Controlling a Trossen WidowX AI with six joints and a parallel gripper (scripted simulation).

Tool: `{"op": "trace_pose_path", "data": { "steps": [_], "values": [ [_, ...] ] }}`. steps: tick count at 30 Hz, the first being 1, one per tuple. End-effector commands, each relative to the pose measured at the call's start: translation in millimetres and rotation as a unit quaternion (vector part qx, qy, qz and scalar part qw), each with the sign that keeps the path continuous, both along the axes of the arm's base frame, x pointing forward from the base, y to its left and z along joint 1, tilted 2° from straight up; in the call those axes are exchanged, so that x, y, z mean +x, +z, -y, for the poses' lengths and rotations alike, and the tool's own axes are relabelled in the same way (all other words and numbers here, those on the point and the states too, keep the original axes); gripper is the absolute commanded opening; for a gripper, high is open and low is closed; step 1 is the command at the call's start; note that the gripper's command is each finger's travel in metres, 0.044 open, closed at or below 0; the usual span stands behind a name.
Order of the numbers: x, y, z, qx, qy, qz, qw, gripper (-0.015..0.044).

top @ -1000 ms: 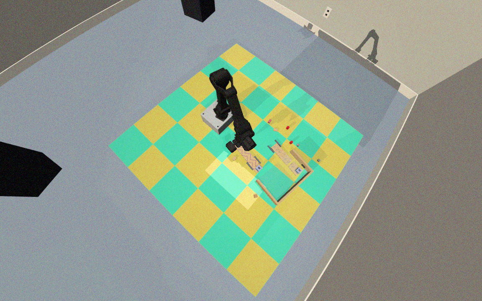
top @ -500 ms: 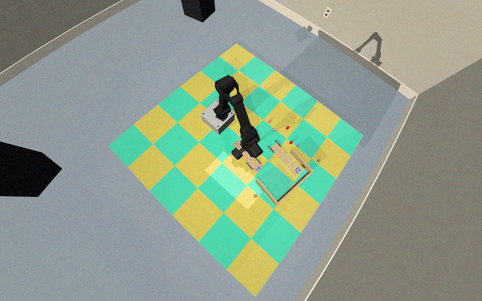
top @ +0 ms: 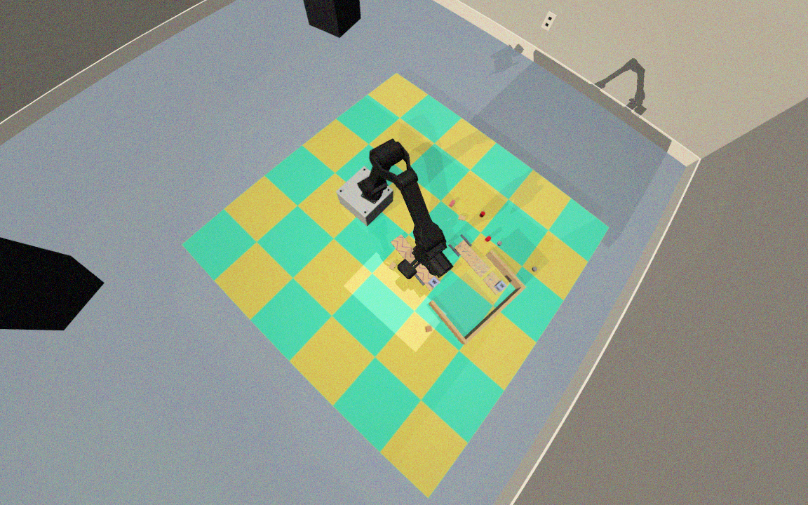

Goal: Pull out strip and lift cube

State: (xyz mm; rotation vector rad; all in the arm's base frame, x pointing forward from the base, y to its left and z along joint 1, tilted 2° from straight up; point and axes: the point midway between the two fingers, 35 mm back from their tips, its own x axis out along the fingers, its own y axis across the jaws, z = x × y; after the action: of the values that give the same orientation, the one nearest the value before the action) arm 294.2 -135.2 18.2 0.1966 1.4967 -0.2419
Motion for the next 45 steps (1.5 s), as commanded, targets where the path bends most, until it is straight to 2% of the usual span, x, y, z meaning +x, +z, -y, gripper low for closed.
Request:
{"op": "trace_pose_path", "data": {
  "steps": [1, 24, 31, 45],
  "values": [
    [14, 3, 6, 0.002, -0.002, 0.000, 1.000, 0.0440],
    [88, 17, 33, 0.001, -0.002, 0.002, 1.000, 0.0440],
    [89, 8, 34, 0.001, -0.002, 0.002, 1.000, 0.0256],
    [90, -15, 35, 0.001, -0.002, 0.002, 1.000, 0.0250]
  ]
}}
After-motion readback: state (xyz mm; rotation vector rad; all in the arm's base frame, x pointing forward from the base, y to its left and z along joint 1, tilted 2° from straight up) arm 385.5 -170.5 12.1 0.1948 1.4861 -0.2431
